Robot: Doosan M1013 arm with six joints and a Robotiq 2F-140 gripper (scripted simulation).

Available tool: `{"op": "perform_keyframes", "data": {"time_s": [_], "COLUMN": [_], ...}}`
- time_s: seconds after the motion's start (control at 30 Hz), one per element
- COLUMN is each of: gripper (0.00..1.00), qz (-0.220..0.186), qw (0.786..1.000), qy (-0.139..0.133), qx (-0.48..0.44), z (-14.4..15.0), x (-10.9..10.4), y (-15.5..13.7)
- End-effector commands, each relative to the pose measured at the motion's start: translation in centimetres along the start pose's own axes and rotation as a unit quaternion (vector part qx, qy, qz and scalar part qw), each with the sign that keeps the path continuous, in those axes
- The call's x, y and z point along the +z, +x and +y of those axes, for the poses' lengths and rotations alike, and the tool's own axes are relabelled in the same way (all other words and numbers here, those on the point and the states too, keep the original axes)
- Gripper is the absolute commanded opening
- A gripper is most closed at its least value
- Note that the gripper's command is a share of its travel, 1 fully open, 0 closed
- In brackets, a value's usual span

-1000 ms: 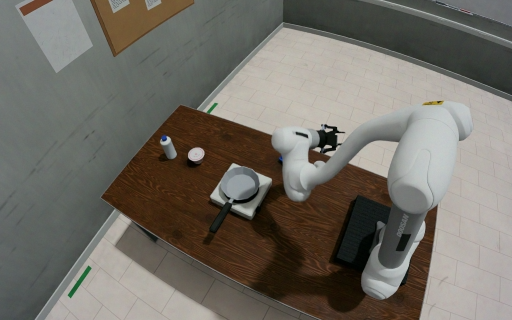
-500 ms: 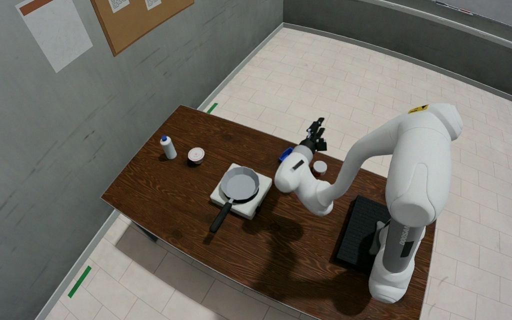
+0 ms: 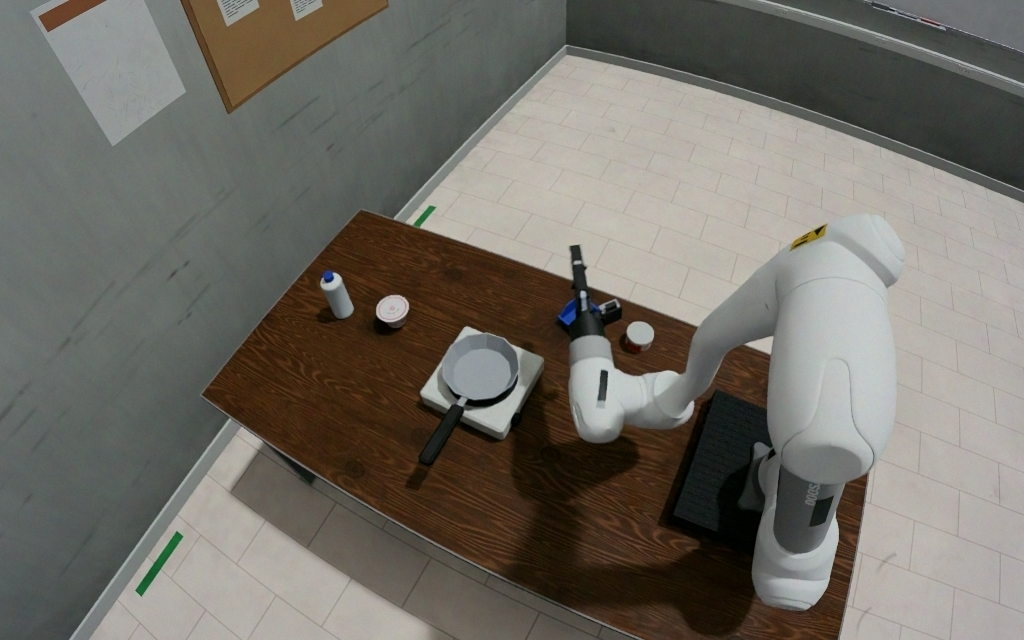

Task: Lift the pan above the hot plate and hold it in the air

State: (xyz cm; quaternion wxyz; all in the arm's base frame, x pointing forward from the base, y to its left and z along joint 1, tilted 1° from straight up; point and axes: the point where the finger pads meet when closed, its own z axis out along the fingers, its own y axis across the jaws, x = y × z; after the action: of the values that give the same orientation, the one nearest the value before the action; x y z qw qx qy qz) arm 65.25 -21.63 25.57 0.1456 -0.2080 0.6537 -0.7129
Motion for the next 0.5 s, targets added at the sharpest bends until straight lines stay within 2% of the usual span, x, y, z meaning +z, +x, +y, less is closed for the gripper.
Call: {"op": "perform_keyframes", "data": {"time_s": [0.0,0.17,0.23,0.27,0.33,0.47], "gripper": [0.41,0.41,0.41,0.41,0.41,0.41], "qz": [-0.064,-0.157,-0.157,-0.206,-0.227,-0.297], "qw": [0.997,0.986,0.986,0.976,0.971,0.950], "qy": [0.022,0.032,0.032,0.033,0.032,0.025], "qx": [0.021,0.050,0.050,0.064,0.071,0.090], "z": [-0.2,0.2,0.2,0.5,0.7,1.5], "x": [-1.9,-5.8,-5.8,-8.3,-9.5,-13.7], "y": [-3.8,-8.8,-8.8,-11.4,-12.4,-15.7]}}
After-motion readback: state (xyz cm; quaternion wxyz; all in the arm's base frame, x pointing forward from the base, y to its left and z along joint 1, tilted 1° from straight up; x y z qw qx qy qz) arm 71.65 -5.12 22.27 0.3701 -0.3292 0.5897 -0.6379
